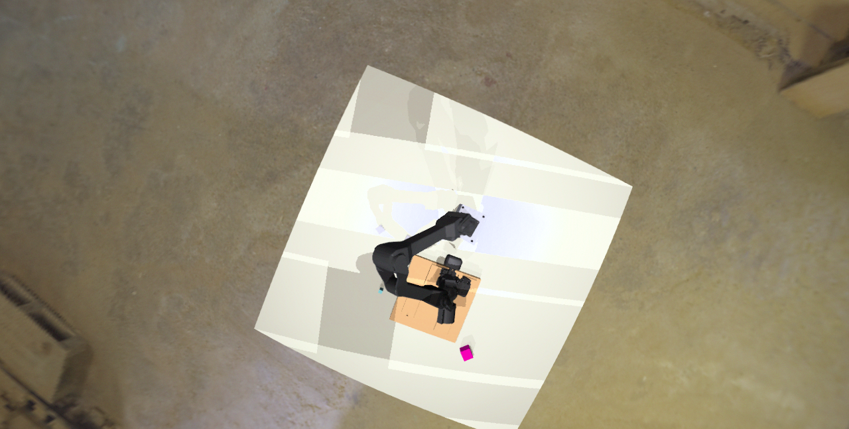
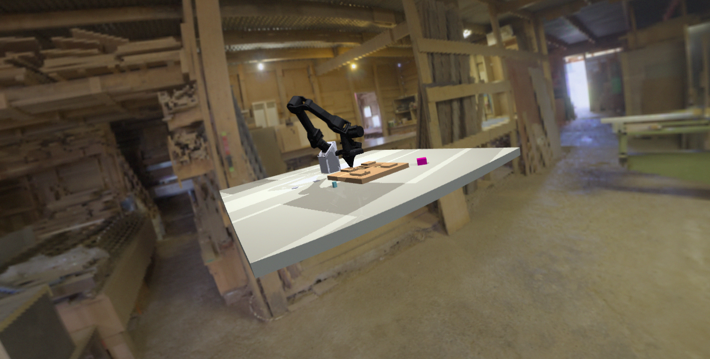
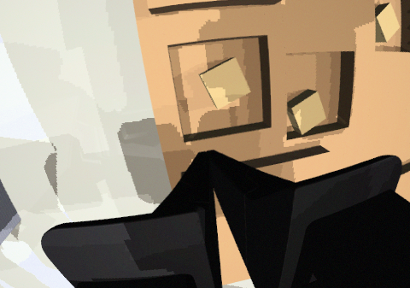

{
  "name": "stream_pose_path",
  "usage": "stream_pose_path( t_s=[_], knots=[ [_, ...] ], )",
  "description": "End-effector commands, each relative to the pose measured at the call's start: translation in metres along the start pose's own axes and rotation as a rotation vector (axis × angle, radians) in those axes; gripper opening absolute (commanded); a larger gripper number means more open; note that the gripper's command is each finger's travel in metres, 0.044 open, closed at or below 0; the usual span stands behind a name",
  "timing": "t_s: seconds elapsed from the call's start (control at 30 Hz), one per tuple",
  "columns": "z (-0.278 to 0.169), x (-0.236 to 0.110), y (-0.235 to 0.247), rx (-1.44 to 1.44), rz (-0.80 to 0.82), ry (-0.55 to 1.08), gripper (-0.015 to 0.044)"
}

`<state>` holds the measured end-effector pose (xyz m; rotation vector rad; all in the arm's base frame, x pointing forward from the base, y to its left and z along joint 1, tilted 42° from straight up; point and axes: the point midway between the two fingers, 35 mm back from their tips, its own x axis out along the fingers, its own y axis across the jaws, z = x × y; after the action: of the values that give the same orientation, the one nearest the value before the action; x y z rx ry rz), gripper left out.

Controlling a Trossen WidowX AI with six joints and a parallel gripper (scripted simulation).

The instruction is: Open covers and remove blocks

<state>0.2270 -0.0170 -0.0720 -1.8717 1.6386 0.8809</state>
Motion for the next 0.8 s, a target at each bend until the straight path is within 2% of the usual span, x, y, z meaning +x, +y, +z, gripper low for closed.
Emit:
stream_pose_path(
  t_s=[0.0,0.77],
  knots=[
    [0.000,-0.005,-0.001,0.005,-0.004,0.000,0.0000],
    [0.000,-0.035,-0.001,0.005,-0.004,-0.002,0.0000]
  ],
)
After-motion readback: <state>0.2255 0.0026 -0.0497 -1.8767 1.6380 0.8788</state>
